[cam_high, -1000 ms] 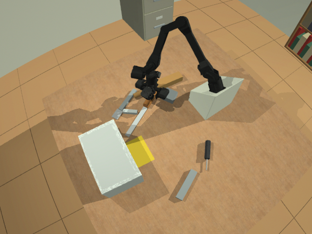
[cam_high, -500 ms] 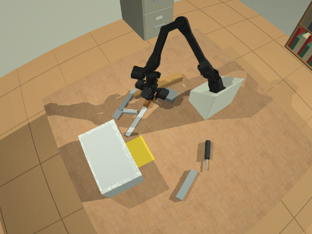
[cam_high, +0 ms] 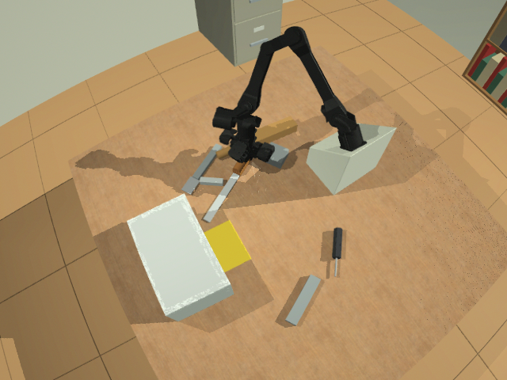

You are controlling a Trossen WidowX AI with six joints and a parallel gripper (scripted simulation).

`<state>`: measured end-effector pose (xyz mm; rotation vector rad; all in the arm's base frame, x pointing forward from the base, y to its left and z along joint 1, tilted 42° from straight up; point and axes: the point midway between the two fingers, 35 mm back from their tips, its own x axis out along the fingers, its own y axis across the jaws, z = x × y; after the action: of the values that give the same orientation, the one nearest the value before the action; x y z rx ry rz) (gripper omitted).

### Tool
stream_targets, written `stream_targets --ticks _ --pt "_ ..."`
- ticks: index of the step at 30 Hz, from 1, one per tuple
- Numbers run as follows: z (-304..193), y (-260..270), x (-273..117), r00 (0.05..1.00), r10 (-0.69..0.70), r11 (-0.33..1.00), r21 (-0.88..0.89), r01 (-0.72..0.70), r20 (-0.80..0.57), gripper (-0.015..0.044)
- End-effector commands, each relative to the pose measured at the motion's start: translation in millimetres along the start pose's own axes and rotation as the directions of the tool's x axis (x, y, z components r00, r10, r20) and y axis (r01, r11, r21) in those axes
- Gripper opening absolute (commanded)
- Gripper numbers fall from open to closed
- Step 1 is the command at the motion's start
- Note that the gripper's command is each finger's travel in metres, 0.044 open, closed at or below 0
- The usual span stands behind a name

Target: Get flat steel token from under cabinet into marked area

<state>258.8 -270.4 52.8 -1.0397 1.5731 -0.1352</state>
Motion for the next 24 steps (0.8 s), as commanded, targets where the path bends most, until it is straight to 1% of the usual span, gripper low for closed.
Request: stream_targets --ticks 1,5,9,24 --pt "0 0 0 1.0 0.001 1.0 0.0 -0.001 -0.001 0.0129" --pt "0 0 0 1.0 0.001 1.0 0.0 -0.001 -0.001 0.0103" --pt "0 0 0 1.0 0.001 1.0 0.0 -0.001 -0.001 0.0" --pt "19 -2 0 1.0 0.002 0.999 0.038 -0.002 -0.002 0.0"
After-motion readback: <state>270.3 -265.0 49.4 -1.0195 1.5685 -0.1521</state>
